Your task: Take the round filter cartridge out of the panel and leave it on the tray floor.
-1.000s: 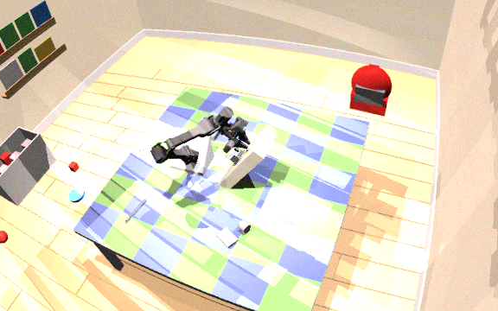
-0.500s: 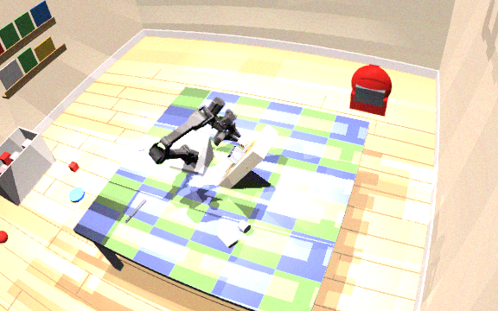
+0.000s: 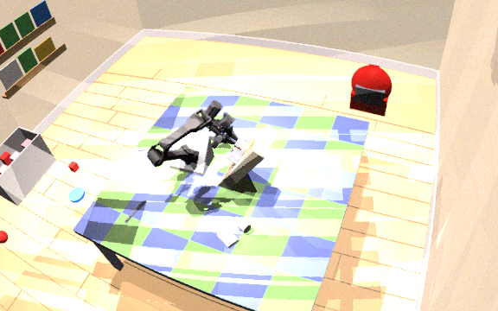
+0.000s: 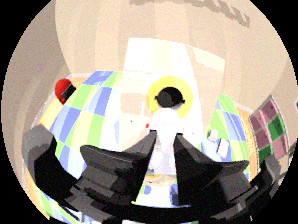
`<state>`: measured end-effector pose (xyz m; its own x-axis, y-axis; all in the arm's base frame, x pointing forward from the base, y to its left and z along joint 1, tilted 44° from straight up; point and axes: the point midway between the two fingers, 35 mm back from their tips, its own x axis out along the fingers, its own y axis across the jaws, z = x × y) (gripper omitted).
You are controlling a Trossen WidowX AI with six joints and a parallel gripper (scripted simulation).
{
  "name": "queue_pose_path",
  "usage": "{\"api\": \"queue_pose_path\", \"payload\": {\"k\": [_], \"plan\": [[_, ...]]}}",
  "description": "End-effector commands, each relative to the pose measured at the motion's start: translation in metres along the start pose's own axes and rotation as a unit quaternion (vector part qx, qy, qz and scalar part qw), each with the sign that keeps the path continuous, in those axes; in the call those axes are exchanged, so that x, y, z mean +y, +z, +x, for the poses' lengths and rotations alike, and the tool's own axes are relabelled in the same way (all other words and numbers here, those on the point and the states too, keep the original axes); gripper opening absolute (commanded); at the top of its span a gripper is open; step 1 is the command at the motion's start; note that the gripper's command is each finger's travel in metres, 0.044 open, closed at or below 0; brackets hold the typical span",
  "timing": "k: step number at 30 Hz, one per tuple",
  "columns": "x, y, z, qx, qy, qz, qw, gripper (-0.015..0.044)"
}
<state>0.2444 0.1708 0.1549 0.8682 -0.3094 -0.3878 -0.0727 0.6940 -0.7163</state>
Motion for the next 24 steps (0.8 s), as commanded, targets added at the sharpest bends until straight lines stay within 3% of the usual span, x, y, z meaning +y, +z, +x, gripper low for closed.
{"api": "queue_pose_path", "payload": {"k": [1, 12, 16, 24], "plan": [[0.0, -0.014, 0.001, -0.002, -0.003, 0.004, 1.0, 0.0], [0.001, -0.047, 0.006, -0.002, -0.003, 0.003, 1.0, 0.0], [0.001, -0.04, 0.005, 0.001, 0.0, -0.001, 1.0, 0.0105], [0.001, -0.04, 0.005, 0.001, 0.0, -0.001, 1.0, 0.0114]]}}
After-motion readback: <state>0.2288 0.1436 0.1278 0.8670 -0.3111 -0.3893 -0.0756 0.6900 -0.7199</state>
